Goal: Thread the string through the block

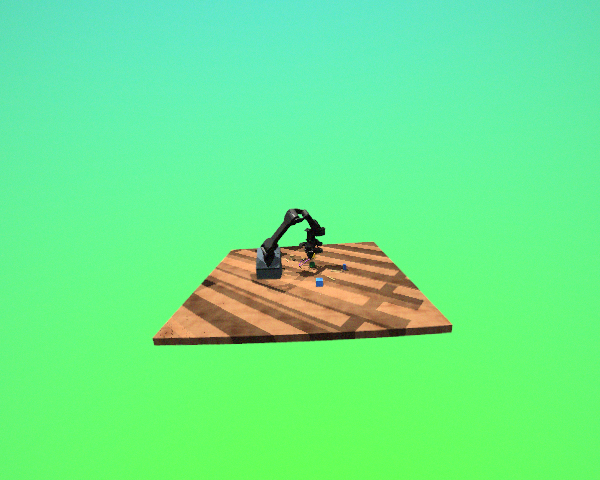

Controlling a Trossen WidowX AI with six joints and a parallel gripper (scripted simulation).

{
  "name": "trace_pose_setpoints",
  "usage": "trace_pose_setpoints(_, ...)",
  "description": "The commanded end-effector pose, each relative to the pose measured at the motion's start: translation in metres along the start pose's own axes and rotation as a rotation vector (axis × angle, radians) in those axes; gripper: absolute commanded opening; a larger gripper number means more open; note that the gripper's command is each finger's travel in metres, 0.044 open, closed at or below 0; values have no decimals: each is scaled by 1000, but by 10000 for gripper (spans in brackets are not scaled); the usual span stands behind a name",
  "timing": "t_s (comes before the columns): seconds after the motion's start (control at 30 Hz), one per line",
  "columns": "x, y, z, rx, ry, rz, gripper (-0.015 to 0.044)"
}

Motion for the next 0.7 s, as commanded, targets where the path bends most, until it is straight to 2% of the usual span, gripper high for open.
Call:
trace_pose_setpoints(0.0, 3, 0, 5, 6, 109, 8, 0)
trace_pose_setpoints(0.67, 19, 1, 28, 27, 657, 40, 0)
Point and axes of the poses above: the point midway between the two fingers, 35 mm back from their tips, its own y axis back along the fingers, its own x axis across the jaws, z = x × y, the point moved 9 cm from there along y, back along the fingers, and after that the axes turned 8 degrees about y, right-handed, at the moved point
